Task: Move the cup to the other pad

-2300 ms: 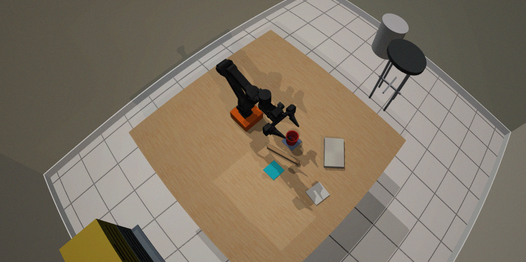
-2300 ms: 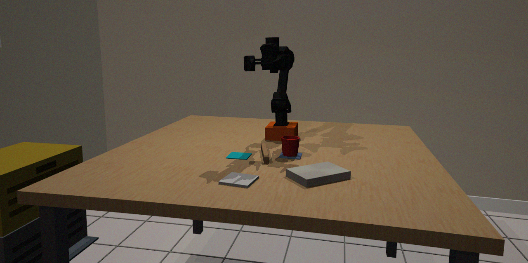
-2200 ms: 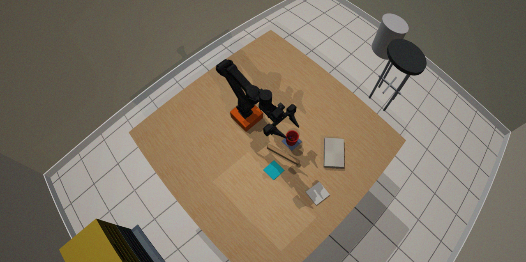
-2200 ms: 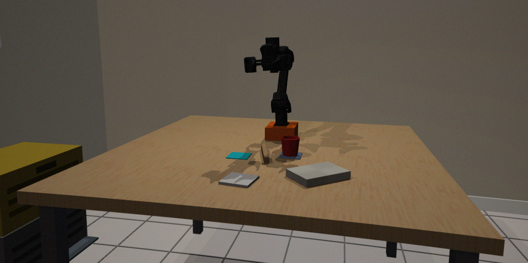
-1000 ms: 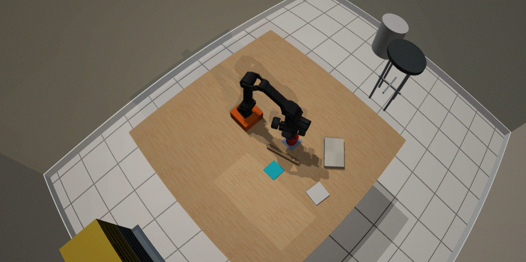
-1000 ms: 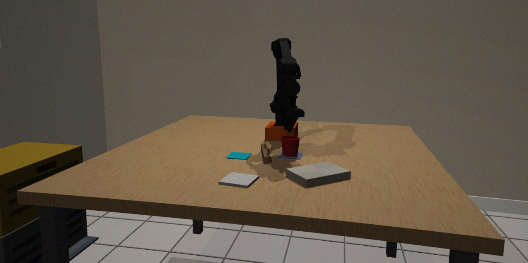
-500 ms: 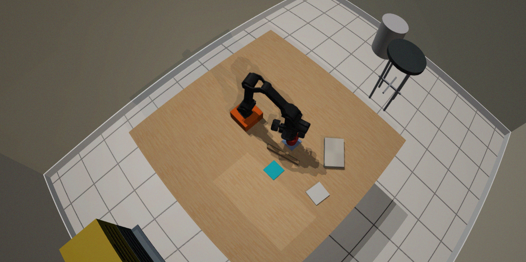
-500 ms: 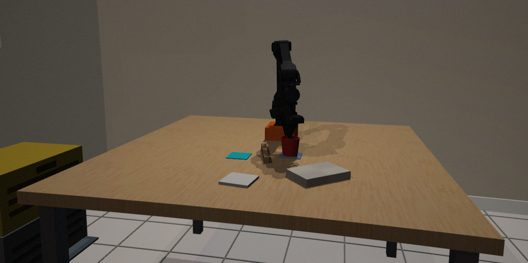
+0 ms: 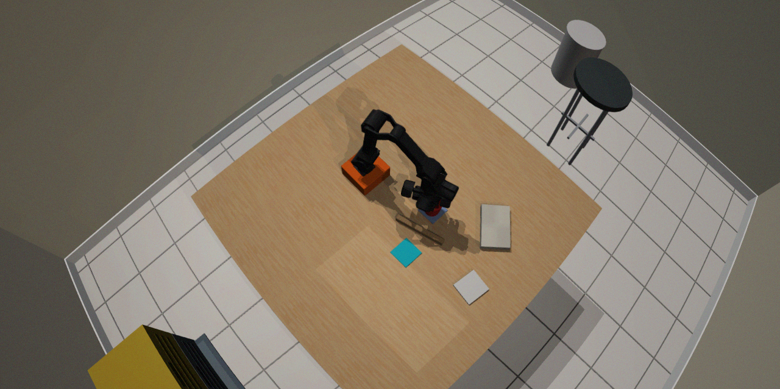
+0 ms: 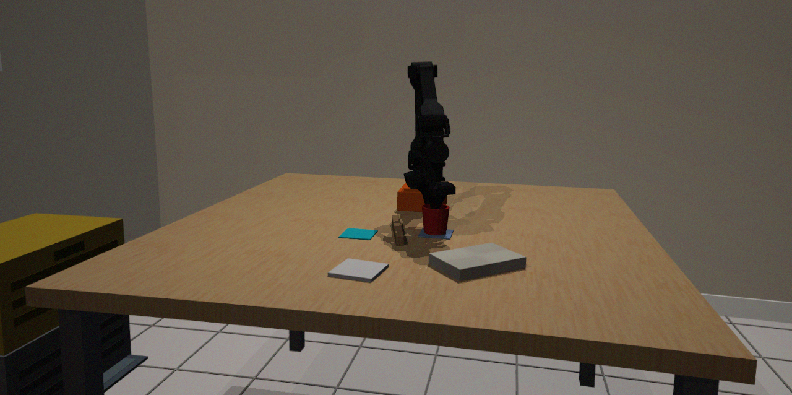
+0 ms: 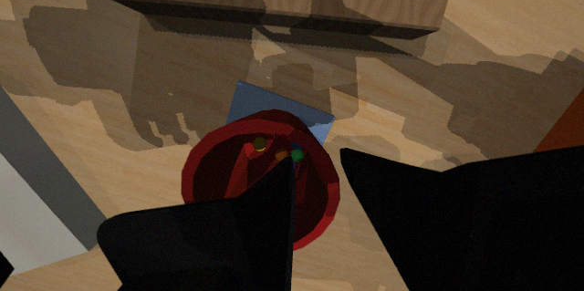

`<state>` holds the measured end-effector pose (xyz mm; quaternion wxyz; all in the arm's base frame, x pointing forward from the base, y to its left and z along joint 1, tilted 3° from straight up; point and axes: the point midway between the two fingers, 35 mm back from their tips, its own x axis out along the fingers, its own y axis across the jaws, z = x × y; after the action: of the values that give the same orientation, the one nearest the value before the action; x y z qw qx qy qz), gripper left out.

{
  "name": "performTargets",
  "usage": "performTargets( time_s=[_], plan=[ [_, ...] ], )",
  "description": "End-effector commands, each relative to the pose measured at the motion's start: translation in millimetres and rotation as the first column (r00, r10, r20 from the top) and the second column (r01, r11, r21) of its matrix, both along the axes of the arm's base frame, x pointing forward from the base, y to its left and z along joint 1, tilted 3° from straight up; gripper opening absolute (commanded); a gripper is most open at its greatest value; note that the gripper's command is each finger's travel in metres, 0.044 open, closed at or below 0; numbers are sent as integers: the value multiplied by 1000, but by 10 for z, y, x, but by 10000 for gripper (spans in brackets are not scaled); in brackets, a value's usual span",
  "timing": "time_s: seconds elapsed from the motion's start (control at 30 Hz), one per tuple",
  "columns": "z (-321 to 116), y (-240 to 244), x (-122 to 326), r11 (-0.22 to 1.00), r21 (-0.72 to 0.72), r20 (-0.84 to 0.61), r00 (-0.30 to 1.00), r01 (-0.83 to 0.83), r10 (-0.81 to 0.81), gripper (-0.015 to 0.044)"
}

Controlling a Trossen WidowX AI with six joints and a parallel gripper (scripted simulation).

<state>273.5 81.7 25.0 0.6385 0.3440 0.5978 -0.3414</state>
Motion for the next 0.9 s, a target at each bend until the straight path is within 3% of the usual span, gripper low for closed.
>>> performTargets(
  time_s=[0.0, 0.2, 0.27, 0.73, 0.87],
  plan=[
    [-78, -14, -10, 1000, -5, -5, 1000, -3, 3, 148],
    [-89, -15, -11, 1000, -5, -5, 1000, -3, 3, 148],
    [-73, -9, -13, 1000, -2, -5, 1000, 0, 0, 95],
    [-73, -9, -13, 1000, -2, -5, 1000, 0, 0, 2],
    [-54, -8, -13, 1000, -2, -5, 1000, 0, 0, 0]
  ],
)
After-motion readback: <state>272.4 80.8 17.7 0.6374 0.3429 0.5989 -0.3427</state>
